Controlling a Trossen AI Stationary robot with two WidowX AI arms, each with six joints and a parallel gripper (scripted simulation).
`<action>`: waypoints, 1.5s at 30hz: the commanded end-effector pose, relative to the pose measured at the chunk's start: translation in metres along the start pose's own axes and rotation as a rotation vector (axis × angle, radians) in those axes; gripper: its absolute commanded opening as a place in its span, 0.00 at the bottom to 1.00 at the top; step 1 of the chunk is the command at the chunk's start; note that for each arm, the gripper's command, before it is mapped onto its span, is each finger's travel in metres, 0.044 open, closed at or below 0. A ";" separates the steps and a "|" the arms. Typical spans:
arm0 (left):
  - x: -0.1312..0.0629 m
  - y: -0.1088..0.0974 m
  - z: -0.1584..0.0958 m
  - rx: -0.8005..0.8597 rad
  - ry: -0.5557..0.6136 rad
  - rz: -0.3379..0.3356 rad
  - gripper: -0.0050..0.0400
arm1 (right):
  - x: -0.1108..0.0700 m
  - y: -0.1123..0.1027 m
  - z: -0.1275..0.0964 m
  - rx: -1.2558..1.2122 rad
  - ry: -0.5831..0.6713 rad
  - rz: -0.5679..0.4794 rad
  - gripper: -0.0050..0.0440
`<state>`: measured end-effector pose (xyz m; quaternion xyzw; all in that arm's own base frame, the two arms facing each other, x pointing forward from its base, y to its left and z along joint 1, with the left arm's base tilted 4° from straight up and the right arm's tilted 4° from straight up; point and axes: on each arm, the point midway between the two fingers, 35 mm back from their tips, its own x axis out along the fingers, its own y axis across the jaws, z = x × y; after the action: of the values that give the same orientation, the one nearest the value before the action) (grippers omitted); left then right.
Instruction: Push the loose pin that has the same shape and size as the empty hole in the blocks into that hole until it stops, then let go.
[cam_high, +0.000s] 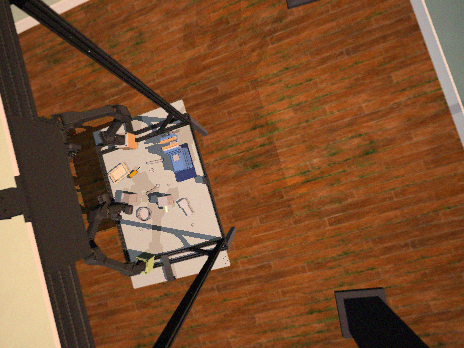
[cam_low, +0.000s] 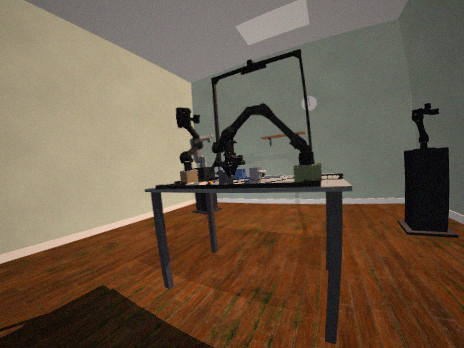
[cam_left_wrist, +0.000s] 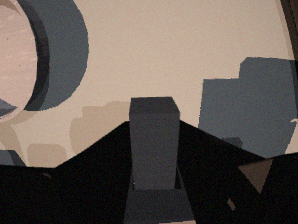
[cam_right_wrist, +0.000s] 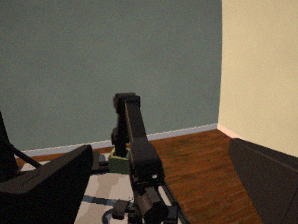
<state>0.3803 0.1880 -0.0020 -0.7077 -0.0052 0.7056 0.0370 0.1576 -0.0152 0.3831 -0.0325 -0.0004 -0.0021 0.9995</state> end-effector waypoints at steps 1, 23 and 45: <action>0.000 0.000 -0.003 -0.001 0.009 0.000 0.11 | 0.000 0.001 0.000 -0.001 0.001 0.004 0.92; 0.003 0.000 0.000 -0.001 0.005 0.000 0.11 | 0.000 0.001 0.000 -0.001 0.001 0.004 0.92; 0.000 0.000 0.000 -0.001 0.005 0.000 0.42 | 0.000 0.001 0.000 -0.001 0.001 0.004 0.92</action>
<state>0.3801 0.1881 -0.0024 -0.7095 -0.0056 0.7037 0.0366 0.1576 -0.0152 0.3831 -0.0325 -0.0004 -0.0021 0.9995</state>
